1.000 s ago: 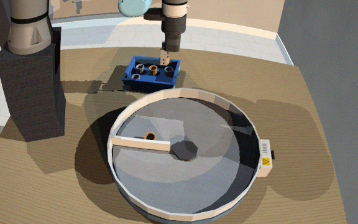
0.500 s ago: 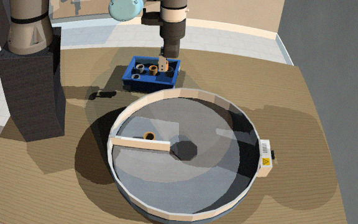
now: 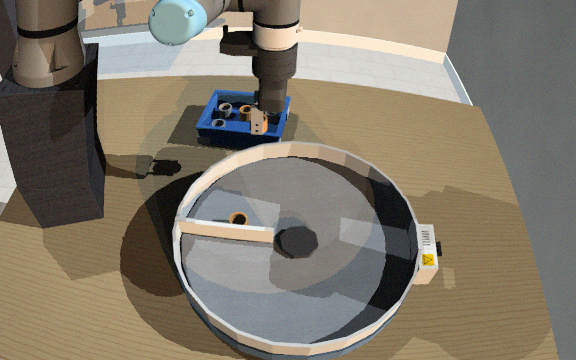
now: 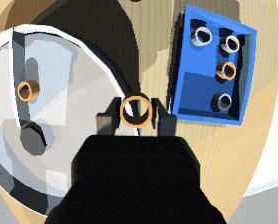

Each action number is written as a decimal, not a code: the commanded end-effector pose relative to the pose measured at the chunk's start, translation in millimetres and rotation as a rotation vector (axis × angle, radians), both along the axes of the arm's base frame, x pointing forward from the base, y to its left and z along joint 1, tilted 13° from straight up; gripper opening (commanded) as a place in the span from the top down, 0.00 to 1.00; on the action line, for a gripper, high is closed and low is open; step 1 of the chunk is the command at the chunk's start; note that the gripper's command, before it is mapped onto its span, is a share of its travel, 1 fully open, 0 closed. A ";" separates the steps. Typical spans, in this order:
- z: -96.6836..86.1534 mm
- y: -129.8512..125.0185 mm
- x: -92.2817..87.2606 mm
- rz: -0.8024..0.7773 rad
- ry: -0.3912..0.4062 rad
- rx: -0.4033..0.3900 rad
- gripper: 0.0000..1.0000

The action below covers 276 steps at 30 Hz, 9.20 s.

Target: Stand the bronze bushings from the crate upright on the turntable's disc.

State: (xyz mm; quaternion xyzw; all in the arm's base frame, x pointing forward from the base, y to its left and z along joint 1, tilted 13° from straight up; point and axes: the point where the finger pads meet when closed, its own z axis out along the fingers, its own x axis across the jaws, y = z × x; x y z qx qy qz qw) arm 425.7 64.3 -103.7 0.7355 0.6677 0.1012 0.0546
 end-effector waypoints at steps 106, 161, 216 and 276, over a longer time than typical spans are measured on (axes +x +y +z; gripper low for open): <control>-20.3 -262.7 -23.9 0.001 -0.002 0.001 1.00; -47.8 -261.6 -17.7 0.001 -0.002 0.001 1.00; -77.2 -259.9 -10.9 0.001 -0.002 0.001 1.00; -83.0 -259.5 -9.6 0.001 -0.002 0.001 1.00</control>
